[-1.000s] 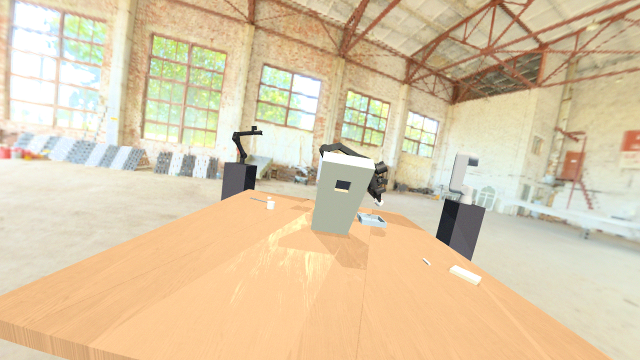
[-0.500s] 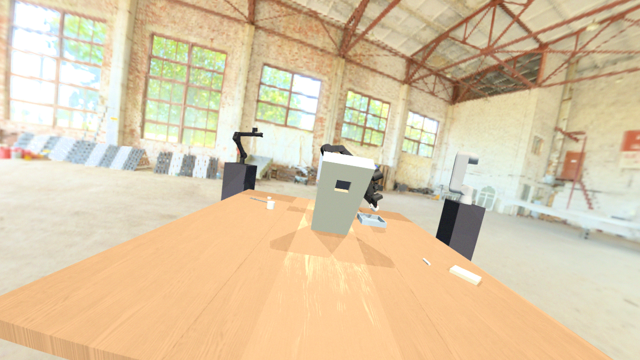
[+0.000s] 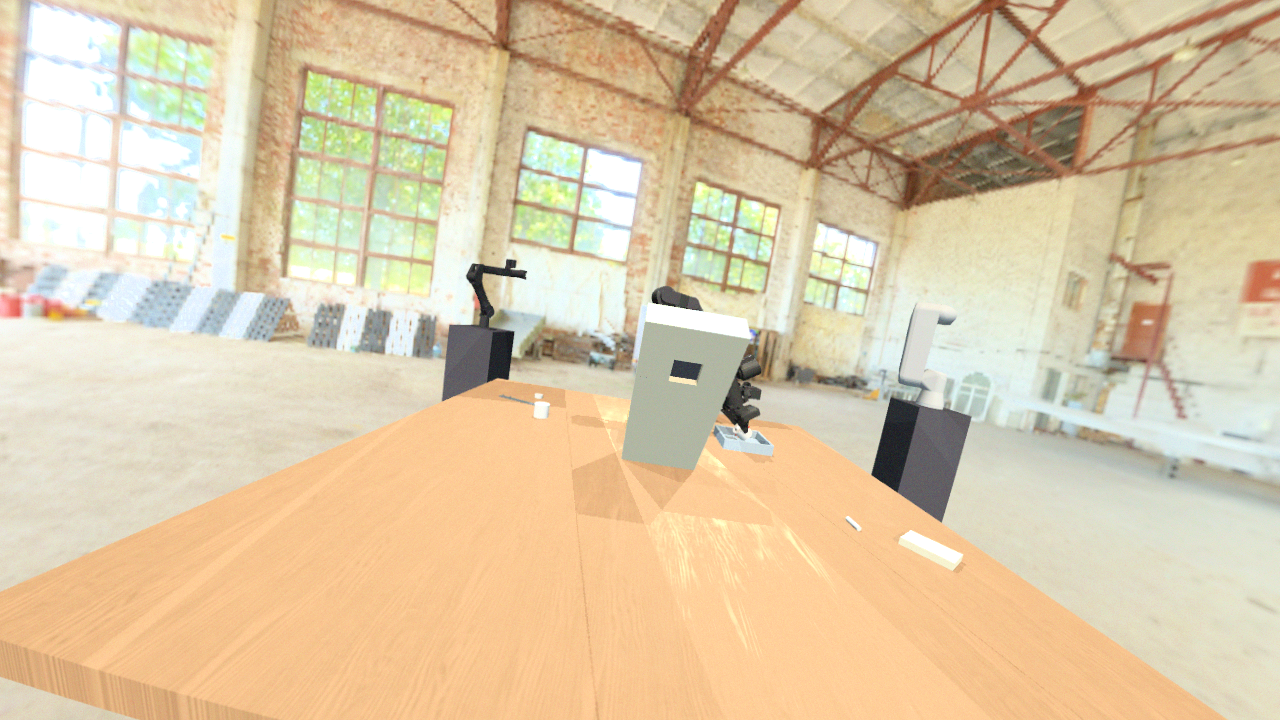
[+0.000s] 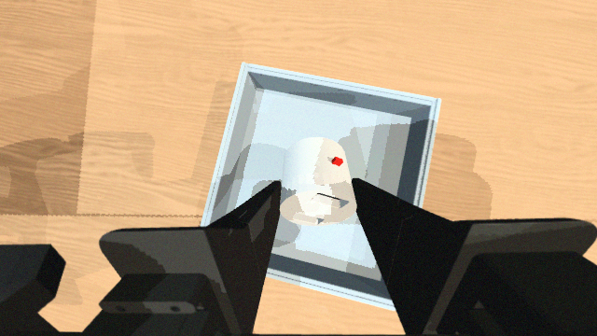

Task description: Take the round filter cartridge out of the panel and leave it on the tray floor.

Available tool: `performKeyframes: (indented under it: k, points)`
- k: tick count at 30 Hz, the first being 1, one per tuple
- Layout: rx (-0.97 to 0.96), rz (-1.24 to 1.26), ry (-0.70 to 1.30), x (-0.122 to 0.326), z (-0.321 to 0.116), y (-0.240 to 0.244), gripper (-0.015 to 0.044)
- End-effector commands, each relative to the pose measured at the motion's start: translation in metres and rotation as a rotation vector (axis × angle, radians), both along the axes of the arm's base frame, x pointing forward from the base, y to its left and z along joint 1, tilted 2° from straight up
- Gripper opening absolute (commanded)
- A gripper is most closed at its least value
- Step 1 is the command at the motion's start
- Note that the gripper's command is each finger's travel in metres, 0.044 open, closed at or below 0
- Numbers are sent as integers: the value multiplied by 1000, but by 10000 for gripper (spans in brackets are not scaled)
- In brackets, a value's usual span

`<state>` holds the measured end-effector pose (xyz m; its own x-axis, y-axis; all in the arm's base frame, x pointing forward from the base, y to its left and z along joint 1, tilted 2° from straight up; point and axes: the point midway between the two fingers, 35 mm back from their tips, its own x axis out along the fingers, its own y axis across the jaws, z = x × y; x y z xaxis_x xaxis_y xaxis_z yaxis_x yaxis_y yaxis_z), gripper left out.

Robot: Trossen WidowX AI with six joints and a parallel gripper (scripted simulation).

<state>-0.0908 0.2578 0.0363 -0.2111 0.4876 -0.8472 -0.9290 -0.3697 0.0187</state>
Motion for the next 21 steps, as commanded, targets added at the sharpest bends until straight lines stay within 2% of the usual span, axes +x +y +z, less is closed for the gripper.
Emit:
performKeyframes:
  k: [1,14,18,21]
  points:
    - [5,0,2,0,2,1,105]
    - [5,0,2,0,2,1,440]
    - [5,0,2,-1,11,2,440]
    - [5,0,2,0,51,2,440]
